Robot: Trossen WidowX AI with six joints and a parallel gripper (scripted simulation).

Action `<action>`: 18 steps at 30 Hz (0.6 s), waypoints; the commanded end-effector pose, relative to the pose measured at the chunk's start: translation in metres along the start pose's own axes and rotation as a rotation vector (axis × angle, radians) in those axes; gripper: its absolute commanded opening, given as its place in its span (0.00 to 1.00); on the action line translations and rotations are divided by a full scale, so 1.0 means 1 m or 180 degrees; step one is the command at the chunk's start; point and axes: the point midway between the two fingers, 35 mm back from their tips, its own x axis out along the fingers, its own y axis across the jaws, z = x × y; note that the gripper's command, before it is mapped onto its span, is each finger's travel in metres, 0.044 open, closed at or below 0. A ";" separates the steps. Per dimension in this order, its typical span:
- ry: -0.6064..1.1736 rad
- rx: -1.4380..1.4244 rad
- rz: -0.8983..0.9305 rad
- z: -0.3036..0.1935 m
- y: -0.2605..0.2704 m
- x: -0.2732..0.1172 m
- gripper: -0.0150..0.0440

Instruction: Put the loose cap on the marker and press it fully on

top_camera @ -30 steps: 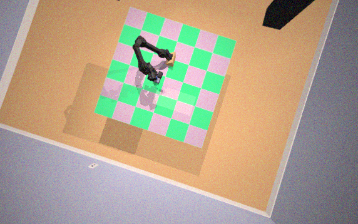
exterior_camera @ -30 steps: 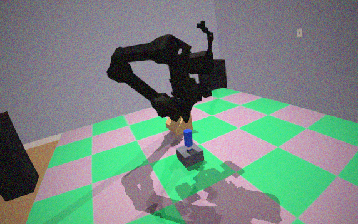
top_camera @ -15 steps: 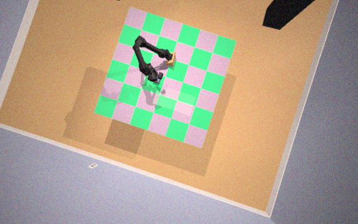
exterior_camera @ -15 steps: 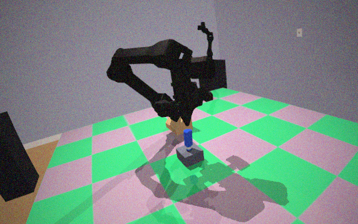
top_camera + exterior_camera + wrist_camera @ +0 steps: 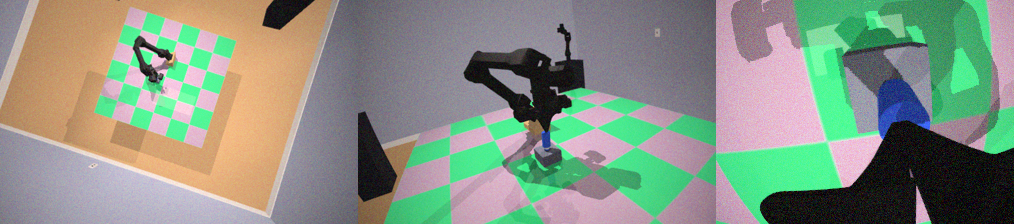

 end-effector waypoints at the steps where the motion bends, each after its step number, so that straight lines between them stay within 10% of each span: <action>1: 0.0000 0.0000 0.0000 0.000 0.000 0.000 0.25; 18: -0.0481 -0.0047 0.0300 -0.006 -0.002 -0.089 0.30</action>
